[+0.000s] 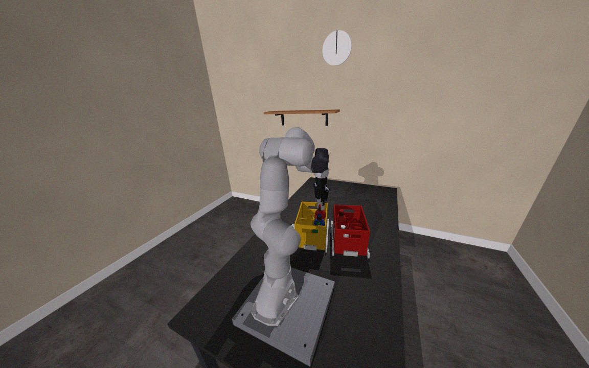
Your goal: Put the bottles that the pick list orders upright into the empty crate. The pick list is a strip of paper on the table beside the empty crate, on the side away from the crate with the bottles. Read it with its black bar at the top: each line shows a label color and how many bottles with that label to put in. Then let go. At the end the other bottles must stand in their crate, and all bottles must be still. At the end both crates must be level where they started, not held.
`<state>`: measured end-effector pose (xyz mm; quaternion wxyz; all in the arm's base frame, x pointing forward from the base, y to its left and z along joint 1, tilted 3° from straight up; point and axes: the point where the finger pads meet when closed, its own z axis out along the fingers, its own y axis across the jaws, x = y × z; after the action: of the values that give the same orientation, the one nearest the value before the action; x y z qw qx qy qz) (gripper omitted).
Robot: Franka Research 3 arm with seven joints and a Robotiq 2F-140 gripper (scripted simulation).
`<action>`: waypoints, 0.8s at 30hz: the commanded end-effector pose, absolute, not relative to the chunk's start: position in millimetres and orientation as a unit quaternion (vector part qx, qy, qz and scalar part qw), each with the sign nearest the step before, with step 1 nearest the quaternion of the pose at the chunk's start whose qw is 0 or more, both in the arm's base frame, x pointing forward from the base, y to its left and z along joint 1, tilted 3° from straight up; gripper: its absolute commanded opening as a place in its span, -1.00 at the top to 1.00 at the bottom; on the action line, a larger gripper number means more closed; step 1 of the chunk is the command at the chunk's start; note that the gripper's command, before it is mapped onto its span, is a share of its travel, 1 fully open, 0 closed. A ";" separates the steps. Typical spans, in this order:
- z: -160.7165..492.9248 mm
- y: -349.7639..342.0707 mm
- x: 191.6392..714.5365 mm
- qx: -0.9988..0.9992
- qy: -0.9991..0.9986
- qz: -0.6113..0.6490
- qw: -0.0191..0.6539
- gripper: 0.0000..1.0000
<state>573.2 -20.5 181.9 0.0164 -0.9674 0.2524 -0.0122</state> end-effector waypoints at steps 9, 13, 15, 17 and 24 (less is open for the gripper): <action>181.8 -19.1 578.7 -0.967 0.253 -0.021 0.017 1.00; 179.8 -19.0 578.8 -0.967 0.253 -0.021 0.017 1.00; 178.8 -19.0 578.8 -0.967 0.253 -0.021 0.017 1.00; 177.8 -19.0 578.9 -0.967 0.253 -0.021 0.017 1.00; 175.3 -18.9 579.0 -0.967 0.253 -0.021 0.017 1.00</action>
<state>573.9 -20.3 172.1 0.0164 -0.9674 0.2523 -0.0126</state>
